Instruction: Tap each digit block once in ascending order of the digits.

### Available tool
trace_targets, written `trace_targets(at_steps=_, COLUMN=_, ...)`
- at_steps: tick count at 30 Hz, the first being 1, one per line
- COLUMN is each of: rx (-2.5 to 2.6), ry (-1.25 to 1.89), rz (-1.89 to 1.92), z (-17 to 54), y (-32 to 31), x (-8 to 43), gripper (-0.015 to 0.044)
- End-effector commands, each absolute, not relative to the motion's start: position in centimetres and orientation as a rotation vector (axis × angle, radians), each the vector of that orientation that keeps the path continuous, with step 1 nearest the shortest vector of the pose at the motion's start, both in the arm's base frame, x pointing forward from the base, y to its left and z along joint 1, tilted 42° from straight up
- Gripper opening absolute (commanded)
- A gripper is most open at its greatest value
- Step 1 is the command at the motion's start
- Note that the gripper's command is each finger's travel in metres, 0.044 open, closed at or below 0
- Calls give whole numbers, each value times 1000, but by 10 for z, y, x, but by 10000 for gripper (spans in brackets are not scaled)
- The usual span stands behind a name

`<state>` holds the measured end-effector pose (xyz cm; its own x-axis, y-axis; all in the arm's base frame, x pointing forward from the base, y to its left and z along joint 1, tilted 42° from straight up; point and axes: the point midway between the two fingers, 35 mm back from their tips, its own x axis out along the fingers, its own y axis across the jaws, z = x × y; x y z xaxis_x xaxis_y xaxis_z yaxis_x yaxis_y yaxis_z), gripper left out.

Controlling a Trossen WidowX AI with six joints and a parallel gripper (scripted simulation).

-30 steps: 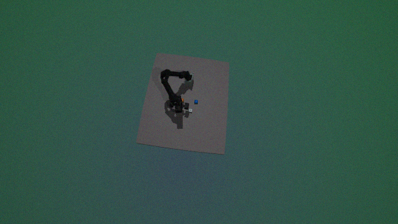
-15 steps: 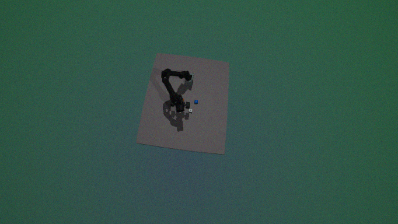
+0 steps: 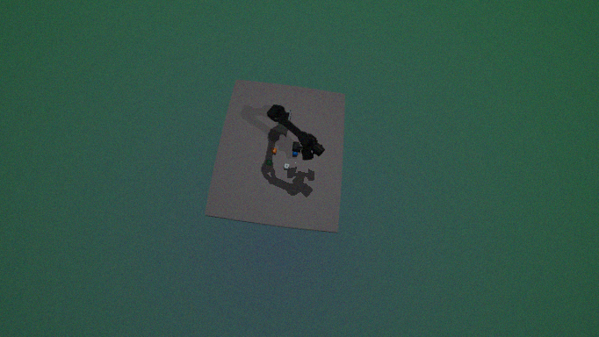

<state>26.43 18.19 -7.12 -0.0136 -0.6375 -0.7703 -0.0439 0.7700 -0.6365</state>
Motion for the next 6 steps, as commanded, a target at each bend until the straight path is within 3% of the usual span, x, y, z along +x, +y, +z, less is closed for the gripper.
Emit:
trace_targets(at_steps=1, rx=-583, ry=1528, rz=-545, z=-86, y=206, x=237, gripper=400)
trace_targets(at_steps=6, rx=-583, ry=1528, rz=-545, z=-86, y=206, x=237, gripper=400)
